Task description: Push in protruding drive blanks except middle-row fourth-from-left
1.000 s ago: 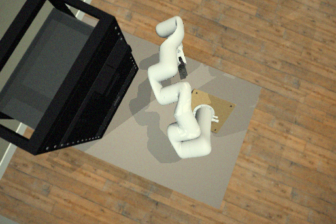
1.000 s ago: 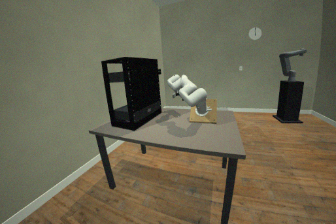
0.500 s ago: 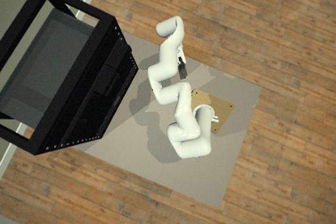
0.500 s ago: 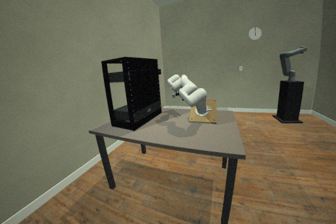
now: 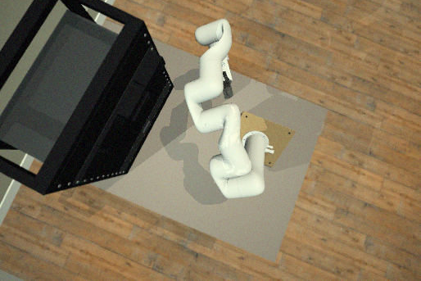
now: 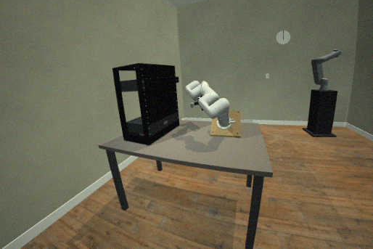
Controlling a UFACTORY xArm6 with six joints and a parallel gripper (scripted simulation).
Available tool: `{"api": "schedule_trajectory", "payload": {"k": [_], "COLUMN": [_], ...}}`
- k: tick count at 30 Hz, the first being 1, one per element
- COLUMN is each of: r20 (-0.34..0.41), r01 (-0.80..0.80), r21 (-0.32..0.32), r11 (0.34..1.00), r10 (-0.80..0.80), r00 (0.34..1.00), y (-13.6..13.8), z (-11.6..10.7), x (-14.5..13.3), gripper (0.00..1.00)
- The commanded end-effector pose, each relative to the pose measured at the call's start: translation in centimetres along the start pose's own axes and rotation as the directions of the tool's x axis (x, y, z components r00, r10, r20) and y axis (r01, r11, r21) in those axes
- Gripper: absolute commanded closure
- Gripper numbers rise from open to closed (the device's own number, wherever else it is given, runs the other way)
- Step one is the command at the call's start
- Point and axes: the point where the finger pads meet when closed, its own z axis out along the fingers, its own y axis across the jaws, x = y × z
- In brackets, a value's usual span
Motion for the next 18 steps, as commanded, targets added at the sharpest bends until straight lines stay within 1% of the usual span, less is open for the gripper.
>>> {"api": "schedule_trajectory", "payload": {"k": [1, 5, 7, 13, 18], "r20": [-0.015, -0.037, -0.037, -0.087, -0.148], "r01": [-0.007, -0.019, -0.019, -0.044, -0.077], "r21": [-0.038, -0.080, -0.080, -0.156, -0.228], "r11": [0.999, 0.997, 0.997, 0.987, 0.971], "r10": [0.007, 0.016, 0.016, 0.031, 0.044], "r00": [1.000, 0.999, 0.999, 0.996, 0.988], "y": [-0.7, -1.5, -1.5, -3.0, -4.6], "z": [0.0, 0.0, 0.0, 0.2, 0.4], "x": [0.5, 1.1, 1.1, 2.4, 3.7], "gripper": [0.00, 0.00, 0.00, 0.00, 0.00]}}
